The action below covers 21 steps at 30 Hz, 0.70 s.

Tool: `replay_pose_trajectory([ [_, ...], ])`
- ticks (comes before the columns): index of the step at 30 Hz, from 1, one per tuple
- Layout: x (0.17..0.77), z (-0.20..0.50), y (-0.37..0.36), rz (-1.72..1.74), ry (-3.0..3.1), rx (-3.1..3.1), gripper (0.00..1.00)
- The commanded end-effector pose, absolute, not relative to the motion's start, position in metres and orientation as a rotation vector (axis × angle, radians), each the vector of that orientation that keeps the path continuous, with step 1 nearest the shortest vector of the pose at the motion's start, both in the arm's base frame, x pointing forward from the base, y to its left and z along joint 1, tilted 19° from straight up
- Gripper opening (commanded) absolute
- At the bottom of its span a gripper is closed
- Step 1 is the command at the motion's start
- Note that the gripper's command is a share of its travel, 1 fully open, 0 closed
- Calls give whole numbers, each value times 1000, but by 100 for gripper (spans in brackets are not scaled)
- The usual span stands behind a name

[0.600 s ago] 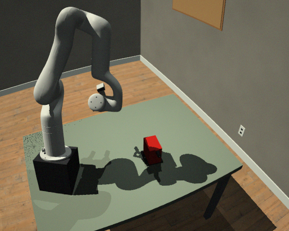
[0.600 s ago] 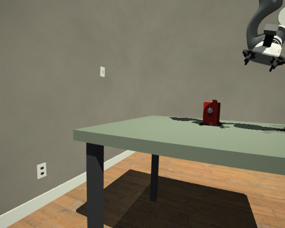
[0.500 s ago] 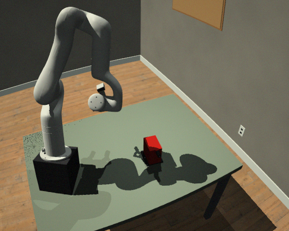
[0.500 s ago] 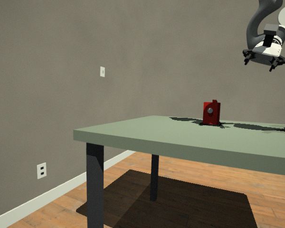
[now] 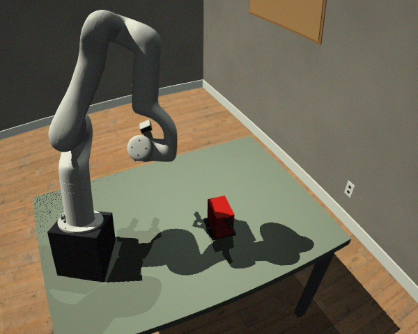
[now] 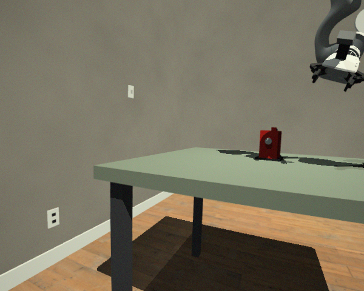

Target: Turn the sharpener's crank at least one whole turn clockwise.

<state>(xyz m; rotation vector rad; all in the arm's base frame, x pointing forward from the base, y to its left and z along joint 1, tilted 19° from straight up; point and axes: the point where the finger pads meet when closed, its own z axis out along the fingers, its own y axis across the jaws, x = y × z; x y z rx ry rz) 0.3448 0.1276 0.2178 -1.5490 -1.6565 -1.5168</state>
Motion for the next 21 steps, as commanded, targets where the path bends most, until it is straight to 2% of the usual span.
replay_pose_trajectory([
  [1,346,217,127,-1511,-1659,-1549,100],
  [16,416,146,30,-993,-1818,-1674,100],
  [17,432,133,4,-902,-1854,-1721,100],
  [21,449,120,-25,-814,-1890,-1776,100],
])
